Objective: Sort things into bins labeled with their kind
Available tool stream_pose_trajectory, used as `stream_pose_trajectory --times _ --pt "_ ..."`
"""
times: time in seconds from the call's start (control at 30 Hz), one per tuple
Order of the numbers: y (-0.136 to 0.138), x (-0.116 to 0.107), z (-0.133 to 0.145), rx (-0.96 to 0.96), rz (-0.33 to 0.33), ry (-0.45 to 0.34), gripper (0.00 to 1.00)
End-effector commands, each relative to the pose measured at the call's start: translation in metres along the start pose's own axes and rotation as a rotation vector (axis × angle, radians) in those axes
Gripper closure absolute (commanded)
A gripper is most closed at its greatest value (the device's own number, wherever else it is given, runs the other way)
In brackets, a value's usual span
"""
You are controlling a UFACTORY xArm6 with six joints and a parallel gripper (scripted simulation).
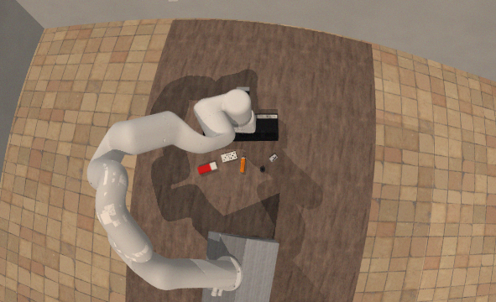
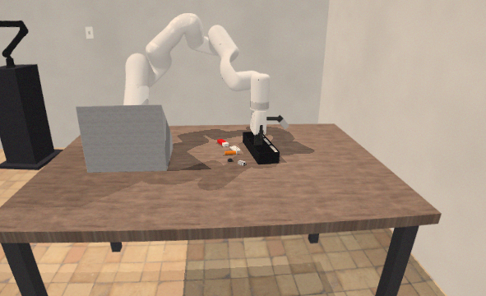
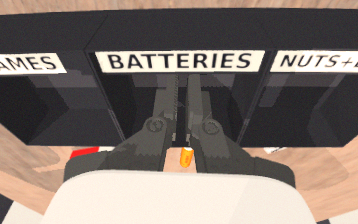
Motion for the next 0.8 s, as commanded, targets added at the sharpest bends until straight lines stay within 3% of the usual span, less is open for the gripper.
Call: stream_pose_trajectory --times 0.0,0.43,0.77 --pt "0.0 -0.001 -0.001 -0.001 0.0 0.004 0.93" --pt "0.0 -0.001 -0.001 -0.001 0.0 0.004 0.93" --pt "0.0 -0.015 -0.001 -0.001 0.0 0.004 0.93"
Point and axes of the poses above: the point where the finger pads meet when closed, its own x axis out along the fingers, its own y axis across the jaws, z = x × y, the point moved 1 cm from there along -x, back along the fingers, and after that the axes turned 14 degrees about x, right-handed, at the moved point
